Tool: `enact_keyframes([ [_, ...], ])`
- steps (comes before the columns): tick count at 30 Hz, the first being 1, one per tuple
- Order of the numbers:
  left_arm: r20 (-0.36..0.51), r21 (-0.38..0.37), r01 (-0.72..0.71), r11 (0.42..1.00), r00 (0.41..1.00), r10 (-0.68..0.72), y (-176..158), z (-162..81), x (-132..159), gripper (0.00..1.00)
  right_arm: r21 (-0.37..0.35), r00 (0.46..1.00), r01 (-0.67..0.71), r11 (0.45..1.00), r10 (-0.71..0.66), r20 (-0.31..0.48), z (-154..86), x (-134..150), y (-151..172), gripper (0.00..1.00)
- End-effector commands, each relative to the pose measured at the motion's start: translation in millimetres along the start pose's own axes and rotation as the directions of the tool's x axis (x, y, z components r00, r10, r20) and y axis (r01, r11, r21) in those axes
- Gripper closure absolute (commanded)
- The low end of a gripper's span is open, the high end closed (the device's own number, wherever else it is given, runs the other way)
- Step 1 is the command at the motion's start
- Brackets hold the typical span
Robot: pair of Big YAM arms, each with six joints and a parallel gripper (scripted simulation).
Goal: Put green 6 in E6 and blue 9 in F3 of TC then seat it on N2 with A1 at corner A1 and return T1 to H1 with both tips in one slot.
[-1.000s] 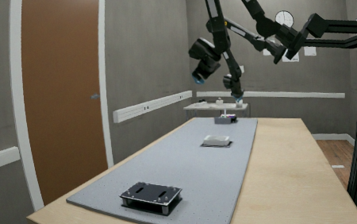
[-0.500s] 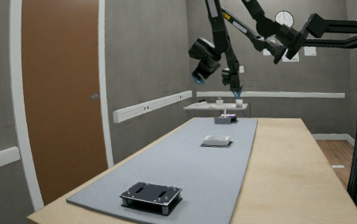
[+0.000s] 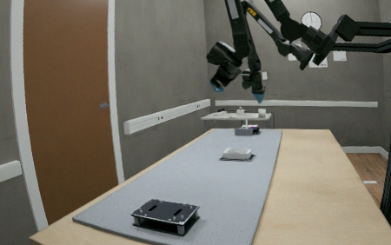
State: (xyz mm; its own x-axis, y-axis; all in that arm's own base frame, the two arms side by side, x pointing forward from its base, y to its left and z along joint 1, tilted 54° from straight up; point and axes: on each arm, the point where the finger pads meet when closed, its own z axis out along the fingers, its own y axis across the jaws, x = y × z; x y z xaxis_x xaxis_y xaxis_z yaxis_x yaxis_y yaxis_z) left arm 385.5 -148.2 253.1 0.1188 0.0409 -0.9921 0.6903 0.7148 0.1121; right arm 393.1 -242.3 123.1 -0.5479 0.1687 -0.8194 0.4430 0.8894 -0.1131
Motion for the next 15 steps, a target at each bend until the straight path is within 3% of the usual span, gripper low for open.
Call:
enact_keyframes([
  [1,0.008,0.001,-0.006,1.000,1.000,0.006,-0.2,0.1,-3.1,0.00,-0.027,0.998,0.057,0.998,-0.058,-0.016,-14.9,4.4,-0.5,0.76],
  [8,0.008,0.001,-0.006,1.000,1.000,0.006,-0.2,0.1,-3.1,0.00,-0.129,0.991,0.127,0.983,-0.130,-0.014,-18.0,8.2,27.1,0.76],
  [14,0.008,0.001,-0.006,1.000,1.000,0.006,-0.2,0.1,-3.1,0.00,-0.118,0.994,0.107,0.987,-0.108,-0.001,-28.4,4.6,48.6,0.76],
  [15,0.008,0.001,-0.006,1.000,1.000,0.006,-0.2,0.1,-3.1,0.00,-0.146,0.990,0.137,0.980,-0.138,0.006,-29.0,4.8,53.8,0.76],
])
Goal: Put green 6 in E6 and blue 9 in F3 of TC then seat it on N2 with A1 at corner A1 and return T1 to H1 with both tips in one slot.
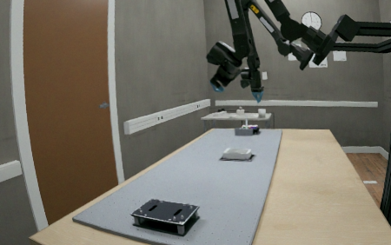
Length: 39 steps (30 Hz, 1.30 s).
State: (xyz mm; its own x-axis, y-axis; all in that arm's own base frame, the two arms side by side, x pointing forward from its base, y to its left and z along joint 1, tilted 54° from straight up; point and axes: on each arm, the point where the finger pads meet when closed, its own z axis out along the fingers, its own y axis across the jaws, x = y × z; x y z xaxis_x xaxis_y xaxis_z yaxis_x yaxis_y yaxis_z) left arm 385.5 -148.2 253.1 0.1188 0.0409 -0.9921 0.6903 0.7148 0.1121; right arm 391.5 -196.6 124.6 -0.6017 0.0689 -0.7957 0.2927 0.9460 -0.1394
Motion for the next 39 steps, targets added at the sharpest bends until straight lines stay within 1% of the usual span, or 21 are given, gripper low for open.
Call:
enact_keyframes([
  [1,0.008,0.001,-0.006,1.000,1.000,0.006,-0.2,0.1,-3.1,0.00,-0.050,0.999,0.048,0.998,-0.046,0.021,-6.0,-7.7,17.8,0.76],
  [2,0.008,0.001,-0.006,1.000,1.000,0.006,-0.2,0.1,-3.1,0.00,-0.069,0.998,0.062,0.996,-0.060,0.025,-5.3,-8.5,21.7,0.76],
  [6,0.008,0.001,-0.006,1.000,1.000,0.006,-0.2,0.1,-3.1,0.00,-0.061,0.999,0.040,0.997,-0.038,0.033,-5.6,-11.9,36.1,0.76],
  [8,0.008,0.001,-0.006,1.000,1.000,0.006,-0.2,0.1,-3.1,0.00,-0.061,0.999,0.040,0.997,-0.038,0.033,-5.6,-11.9,36.1,0.76],
  [9,0.008,0.001,-0.006,1.000,1.000,0.006,-0.2,0.1,-3.1,0.00,-0.089,0.997,0.078,0.993,-0.075,0.034,-5.3,-11.0,41.5,0.76],
  [11,0.008,0.001,-0.006,1.000,1.000,0.006,-0.2,0.1,-3.1,0.00,-0.127,0.995,0.103,0.987,-0.100,0.029,-3.6,-8.7,46.8,0.76],
  [18,0.008,0.001,-0.006,1.000,1.000,0.006,-0.2,0.1,-3.1,0.00,-0.121,0.995,0.087,0.989,-0.081,0.051,-7.3,-17.7,75.4,0.76],
  [21,0.008,0.001,-0.006,1.000,1.000,0.006,-0.2,0.1,-3.1,0.00,-0.191,0.988,0.154,0.969,-0.147,0.049,-6.9,-13.1,89.3,0.76],
  [25,0.008,0.001,-0.006,1.000,1.000,0.006,-0.2,0.1,-3.1,0.00,-0.183,0.989,0.142,0.973,-0.134,0.057,-9.2,-16.5,95.6,0.76],
  [29,0.008,0.001,-0.006,1.000,1.000,0.006,-0.2,0.1,-3.1,0.00,-0.181,0.990,0.133,0.974,-0.122,0.068,-12.6,-20.6,113.2,0.76],
  [32,0.008,0.001,-0.006,1.000,1.000,0.006,-0.2,0.1,-3.1,0.00,-0.181,0.990,0.133,0.974,-0.123,0.066,-12.5,-19.9,113.4,0.76],
  [33,0.008,0.001,-0.006,1.000,1.000,0.006,-0.2,0.1,-3.1,0.00,-0.178,0.990,0.136,0.975,-0.129,0.051,-8.4,-17.0,109.7,0.76],
  [34,0.008,0.001,-0.006,1.000,1.000,0.006,-0.2,0.1,-3.1,0.00,-0.164,0.992,0.119,0.979,-0.110,0.060,-10.9,-19.4,103.5,0.76],
  [36,0.008,0.001,-0.006,1.000,1.000,0.006,-0.2,0.1,-3.1,0.00,-0.178,0.990,0.136,0.974,-0.129,0.051,-8.4,-17.1,109.6,0.76],
  [39,0.008,0.001,-0.006,1.000,1.000,0.006,-0.2,0.1,-3.1,0.00,-0.178,0.990,0.136,0.974,-0.129,0.051,-8.4,-17.1,109.6,0.76],
])
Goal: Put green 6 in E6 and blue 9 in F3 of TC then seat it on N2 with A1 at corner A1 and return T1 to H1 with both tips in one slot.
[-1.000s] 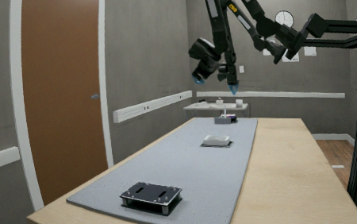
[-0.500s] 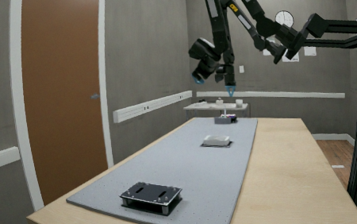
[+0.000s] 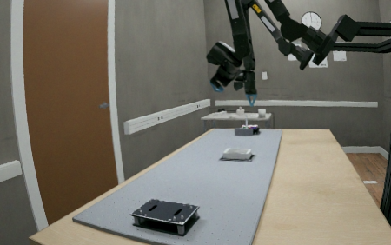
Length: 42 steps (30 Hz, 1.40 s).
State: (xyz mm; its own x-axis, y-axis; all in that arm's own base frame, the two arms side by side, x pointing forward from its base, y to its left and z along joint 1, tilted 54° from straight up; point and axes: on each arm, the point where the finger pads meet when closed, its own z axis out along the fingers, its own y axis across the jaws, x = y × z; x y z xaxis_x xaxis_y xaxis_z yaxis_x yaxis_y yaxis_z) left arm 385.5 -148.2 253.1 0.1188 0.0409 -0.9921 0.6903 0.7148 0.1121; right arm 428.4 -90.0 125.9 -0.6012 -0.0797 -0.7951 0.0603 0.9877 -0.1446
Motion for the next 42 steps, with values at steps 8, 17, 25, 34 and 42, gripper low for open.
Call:
enact_keyframes([
  [8,-0.047,-0.107,0.000,0.994,0.999,-0.005,23.9,-4.3,-1.5,0.00,0.005,1.000,-0.010,1.000,0.010,0.006,-1.7,-1.0,-1.8,0.76],
  [17,-0.113,-0.192,0.021,0.981,0.993,-0.044,55.3,-9.3,22.6,0.00,0.005,1.000,-0.010,1.000,0.010,0.006,-1.7,-1.0,-1.8,0.76],
  [25,-0.171,-0.288,0.030,0.957,0.982,-0.082,74.3,-19.3,27.0,0.00,0.005,1.000,-0.010,1.000,0.010,0.006,-1.7,-1.0,-1.8,0.76],
  [34,-0.239,-0.368,0.042,0.929,0.961,-0.139,102.3,-31.4,55.3,0.00,0.005,1.000,-0.010,1.000,0.010,0.006,-1.7,-1.0,-1.8,0.76],
  [42,-0.289,-0.456,0.033,0.890,0.940,-0.183,119.2,-45.2,59.8,0.00,0.005,1.000,-0.010,1.000,0.010,0.006,-1.7,-1.0,-1.8,0.76],
])
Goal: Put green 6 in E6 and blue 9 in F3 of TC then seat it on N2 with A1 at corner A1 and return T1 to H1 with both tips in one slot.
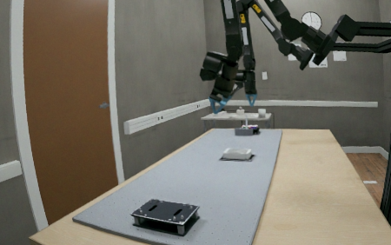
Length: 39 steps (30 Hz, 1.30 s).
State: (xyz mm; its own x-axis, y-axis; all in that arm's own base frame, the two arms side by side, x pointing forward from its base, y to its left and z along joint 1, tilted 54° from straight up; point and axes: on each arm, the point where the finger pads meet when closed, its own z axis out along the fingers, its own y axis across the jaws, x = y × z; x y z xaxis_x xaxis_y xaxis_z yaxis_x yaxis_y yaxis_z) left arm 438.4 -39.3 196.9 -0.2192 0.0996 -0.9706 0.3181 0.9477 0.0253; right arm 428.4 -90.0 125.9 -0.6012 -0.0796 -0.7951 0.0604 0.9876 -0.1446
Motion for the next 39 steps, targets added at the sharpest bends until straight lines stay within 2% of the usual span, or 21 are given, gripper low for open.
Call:
enact_keyframes([
  [1,-0.029,-0.020,0.001,1.000,1.000,-0.002,14.0,3.3,5.4,0.00,0.005,1.000,-0.010,1.000,0.010,0.006,-1.7,-1.0,-1.7,0.76],
  [2,-0.017,-0.021,-0.004,1.000,1.000,0.003,17.9,3.3,4.5,0.00,0.005,1.000,-0.010,1.000,0.010,0.006,-1.7,-1.0,-1.7,0.76],
  [4,-0.064,-0.065,0.010,0.998,0.998,-0.014,25.5,2.5,11.6,0.00,0.005,1.000,-0.010,1.000,0.010,0.006,-1.7,-1.0,-1.7,0.76],
  [6,-0.071,-0.089,0.011,0.996,0.997,-0.018,23.6,0.0,3.3,0.00,0.005,1.000,-0.010,1.000,0.010,0.006,-1.7,-1.0,-1.7,0.76],
  [7,-0.101,-0.112,0.018,0.994,0.994,-0.029,35.7,1.0,16.5,0.00,0.005,1.000,-0.010,1.000,0.010,0.006,-1.7,-1.0,-1.7,0.76],
  [12,-0.079,-0.108,0.011,0.994,0.997,-0.020,45.9,0.7,17.8,0.00,0.005,1.000,-0.010,1.000,0.010,0.006,-1.7,-1.0,-1.7,0.76],
  [13,-0.121,-0.130,0.022,0.991,0.992,-0.038,48.6,-0.4,26.4,0.00,0.005,1.000,-0.010,1.000,0.010,0.006,-1.7,-1.0,-1.7,0.76],
  [16,-0.138,-0.172,0.027,0.985,0.989,-0.051,49.2,-4.2,17.4,0.00,0.005,1.000,-0.010,1.000,0.010,0.006,-1.7,-1.0,-1.7,0.76],
  [17,-0.171,-0.196,0.030,0.980,0.983,-0.065,62.4,-4.5,32.4,0.00,0.005,1.000,-0.010,1.000,0.010,0.006,-1.7,-1.0,-1.7,0.76],
  [18,-0.176,-0.190,0.030,0.981,0.982,-0.064,64.7,-4.4,36.8,0.00,0.005,1.000,-0.010,1.000,0.010,0.006,-1.7,-1.0,-1.7,0.76],
  [20,-0.154,-0.192,0.024,0.981,0.987,-0.054,72.3,-5.4,35.9,0.00,0.005,1.000,-0.010,1.000,0.010,0.006,-1.7,-1.0,-1.7,0.76],
  [21,-0.194,-0.214,0.031,0.976,0.978,-0.074,75.3,-7.5,43.8,0.00,0.005,1.000,-0.010,1.000,0.010,0.006,-1.7,-1.0,-1.7,0.76],
  [24,-0.230,-0.252,0.034,0.967,0.969,-0.094,75.6,-8.5,43.7,0.00,0.005,1.000,-0.010,1.000,0.010,0.006,-1.7,-1.0,-1.7,0.76],
  [25,-0.248,-0.276,0.032,0.961,0.963,-0.103,87.9,-12.2,52.3,0.00,0.005,1.000,-0.010,1.000,0.010,0.006,-1.7,-1.0,-1.7,0.76],
  [30,-0.274,-0.303,0.038,0.952,0.953,-0.125,91.8,-14.4,56.5,0.00,0.005,1.000,-0.010,1.000,0.010,0.006,-1.7,-1.0,-1.7,0.76],
  [33,-0.311,-0.356,0.040,0.934,0.937,-0.159,106.0,-21.1,65.3,0.00,0.005,1.000,-0.010,1.000,0.010,0.006,-1.7,-1.0,-1.7,0.76],
  [37,-0.305,-0.347,0.028,0.937,0.942,-0.142,115.9,-27.9,76.3,0.00,0.005,1.000,-0.010,1.000,0.010,0.006,-1.7,-1.0,-1.7,0.76],
  [39,-0.347,-0.385,0.024,0.923,0.923,-0.168,123.3,-31.3,79.2,0.00,0.005,1.000,-0.010,1.000,0.010,0.006,-1.7,-1.0,-1.7,0.76],
])
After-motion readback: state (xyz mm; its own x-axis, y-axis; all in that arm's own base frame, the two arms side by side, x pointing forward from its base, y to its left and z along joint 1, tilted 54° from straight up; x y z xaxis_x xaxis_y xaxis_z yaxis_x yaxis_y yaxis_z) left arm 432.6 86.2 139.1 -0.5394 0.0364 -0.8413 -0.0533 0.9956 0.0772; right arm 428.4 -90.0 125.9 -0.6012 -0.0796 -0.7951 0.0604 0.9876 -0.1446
